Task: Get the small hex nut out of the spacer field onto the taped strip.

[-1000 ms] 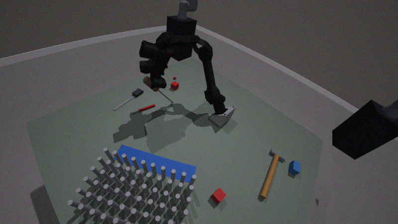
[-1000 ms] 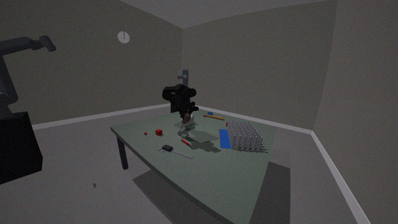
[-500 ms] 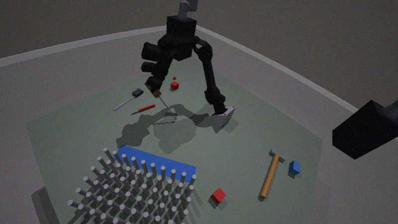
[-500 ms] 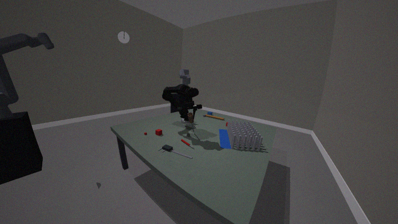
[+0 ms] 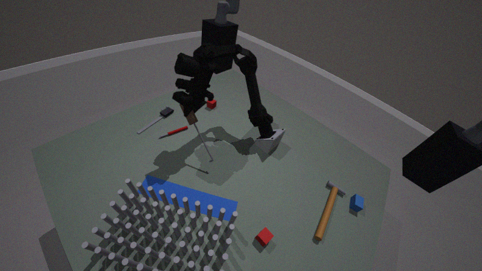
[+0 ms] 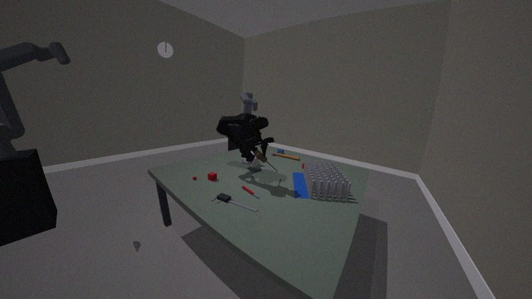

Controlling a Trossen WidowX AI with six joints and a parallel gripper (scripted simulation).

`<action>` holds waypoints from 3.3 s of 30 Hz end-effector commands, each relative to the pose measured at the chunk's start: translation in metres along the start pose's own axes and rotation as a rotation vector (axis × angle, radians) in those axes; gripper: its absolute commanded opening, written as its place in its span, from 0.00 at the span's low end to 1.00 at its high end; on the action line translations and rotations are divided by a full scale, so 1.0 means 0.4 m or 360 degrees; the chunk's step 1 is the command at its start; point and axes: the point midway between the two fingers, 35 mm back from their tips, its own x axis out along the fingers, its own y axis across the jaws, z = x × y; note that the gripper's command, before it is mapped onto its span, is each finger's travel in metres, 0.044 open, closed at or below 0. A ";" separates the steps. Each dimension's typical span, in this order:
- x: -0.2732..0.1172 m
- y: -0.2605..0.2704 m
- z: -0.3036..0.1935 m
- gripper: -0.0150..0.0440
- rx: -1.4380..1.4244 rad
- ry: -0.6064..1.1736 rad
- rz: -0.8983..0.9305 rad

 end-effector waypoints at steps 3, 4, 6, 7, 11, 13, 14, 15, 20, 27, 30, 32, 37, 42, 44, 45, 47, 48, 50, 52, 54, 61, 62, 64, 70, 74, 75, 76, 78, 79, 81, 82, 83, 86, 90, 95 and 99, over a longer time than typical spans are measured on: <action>-0.002 0.019 -0.038 0.25 0.0331 0.0076 0.0056; -0.002 0.021 -0.044 0.25 0.0380 0.0088 0.0061; -0.003 0.026 -0.055 0.25 0.0479 0.0113 0.0070; -0.003 0.028 -0.061 0.25 0.0528 0.0125 0.0074; -0.004 0.037 -0.083 0.25 0.0725 0.0176 0.0086; -0.005 0.041 -0.094 0.25 0.0823 0.0202 0.0089; -0.005 0.043 -0.099 0.25 0.0873 0.0215 0.0090; -0.006 0.045 -0.105 0.25 0.0922 0.0229 0.0091; -0.008 0.055 -0.133 0.25 0.1166 0.0298 0.0086; -0.013 0.067 -0.172 0.25 0.1506 0.0398 0.0061; -0.015 0.072 -0.189 0.25 0.1651 0.0442 0.0042; -0.017 0.075 -0.200 0.25 0.1747 0.0470 0.0028; -0.021 0.081 -0.229 0.25 0.1985 0.0542 -0.0018; -0.024 0.084 -0.243 0.25 0.2102 0.0577 -0.0046; -0.024 0.084 -0.243 0.25 0.2102 0.0577 -0.0046; -0.024 0.084 -0.243 0.25 0.2102 0.0577 -0.0046; -0.024 0.084 -0.243 0.25 0.2102 0.0577 -0.0046; -0.022 0.084 -0.243 0.25 0.2103 0.0577 -0.0046; -0.011 0.083 -0.244 0.25 0.2103 0.0578 -0.0049; 0.009 0.081 -0.247 0.25 0.2104 0.0579 -0.0054; 0.035 0.077 -0.250 0.25 0.2104 0.0581 -0.0059; 0.130 0.053 -0.260 0.25 0.2105 0.0586 -0.0069; 0.143 0.048 -0.261 0.25 0.2105 0.0586 -0.0069; 0.168 0.039 -0.263 0.25 0.2105 0.0586 -0.0068; 0.242 0.003 -0.269 0.25 0.2106 0.0583 -0.0059; 0.287 -0.026 -0.274 0.25 0.2104 0.0578 -0.0048; 0.298 -0.034 -0.275 0.25 0.2103 0.0577 -0.0045; 0.309 -0.042 -0.277 0.25 0.2102 0.0575 -0.0042; 0.326 -0.056 -0.280 0.25 0.2100 0.0571 -0.0036; 0.331 -0.060 -0.281 0.25 0.2099 0.0571 -0.0034; 0.333 -0.062 -0.281 0.25 0.2098 0.0570 -0.0031; 0.333 -0.062 -0.281 0.25 0.2098 0.0570 -0.0031; 0.333 -0.062 -0.281 0.25 0.2098 0.0570 -0.0031; 0.334 -0.059 -0.282 0.25 0.2098 0.0570 -0.0031; 0.336 -0.054 -0.283 0.25 0.2098 0.0570 -0.0031; 0.339 -0.048 -0.285 0.25 0.2097 0.0571 -0.0032; 0.341 -0.043 -0.286 0.25 0.2097 0.0571 -0.0032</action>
